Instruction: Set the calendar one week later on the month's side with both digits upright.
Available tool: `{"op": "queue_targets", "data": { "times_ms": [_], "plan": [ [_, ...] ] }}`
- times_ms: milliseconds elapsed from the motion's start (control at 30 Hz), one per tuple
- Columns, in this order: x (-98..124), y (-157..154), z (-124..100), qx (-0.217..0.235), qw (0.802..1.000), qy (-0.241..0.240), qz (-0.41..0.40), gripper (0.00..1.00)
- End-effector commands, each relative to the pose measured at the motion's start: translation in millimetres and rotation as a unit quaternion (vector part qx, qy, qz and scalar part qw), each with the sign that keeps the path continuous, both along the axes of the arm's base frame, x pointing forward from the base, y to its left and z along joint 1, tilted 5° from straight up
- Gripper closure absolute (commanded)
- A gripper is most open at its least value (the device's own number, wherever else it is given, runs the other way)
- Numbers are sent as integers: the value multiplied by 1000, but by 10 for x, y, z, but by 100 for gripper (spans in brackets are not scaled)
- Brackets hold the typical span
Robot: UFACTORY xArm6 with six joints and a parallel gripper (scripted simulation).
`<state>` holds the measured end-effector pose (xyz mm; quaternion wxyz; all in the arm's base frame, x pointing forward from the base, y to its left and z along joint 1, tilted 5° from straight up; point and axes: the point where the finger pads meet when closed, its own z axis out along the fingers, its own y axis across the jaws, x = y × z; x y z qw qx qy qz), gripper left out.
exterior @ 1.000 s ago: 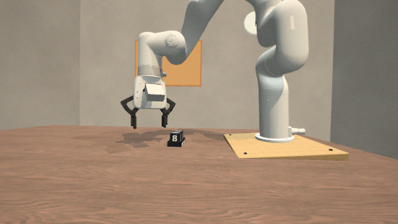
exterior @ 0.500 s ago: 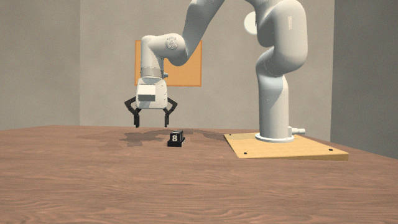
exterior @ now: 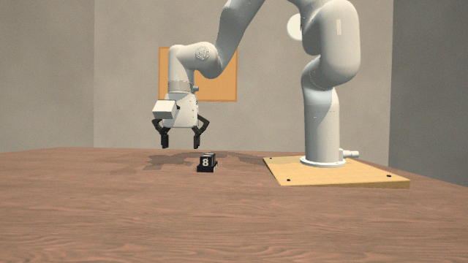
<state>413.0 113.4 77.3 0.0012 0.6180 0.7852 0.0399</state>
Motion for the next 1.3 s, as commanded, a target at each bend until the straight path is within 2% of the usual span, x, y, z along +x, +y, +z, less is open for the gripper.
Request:
{"op": "queue_targets", "data": {
  "times_ms": [0,133,400,467,700,967,1033,1267],
  "plan": [
    [39,-108,9,-2,1000,-2,-15,0],
    [41,-116,9,-1,1000,-1,-26,0],
    [55,-178,6,5,989,6,-145,0],
    [86,-314,0,5,989,6,-145,0],
    [92,-344,-1,6,988,7,-156,0],
    [106,-405,-4,12,962,14,-273,0],
    [137,-542,-10,12,962,14,-273,0],
    [144,-568,-20,12,962,14,-273,0]
  ]
}}
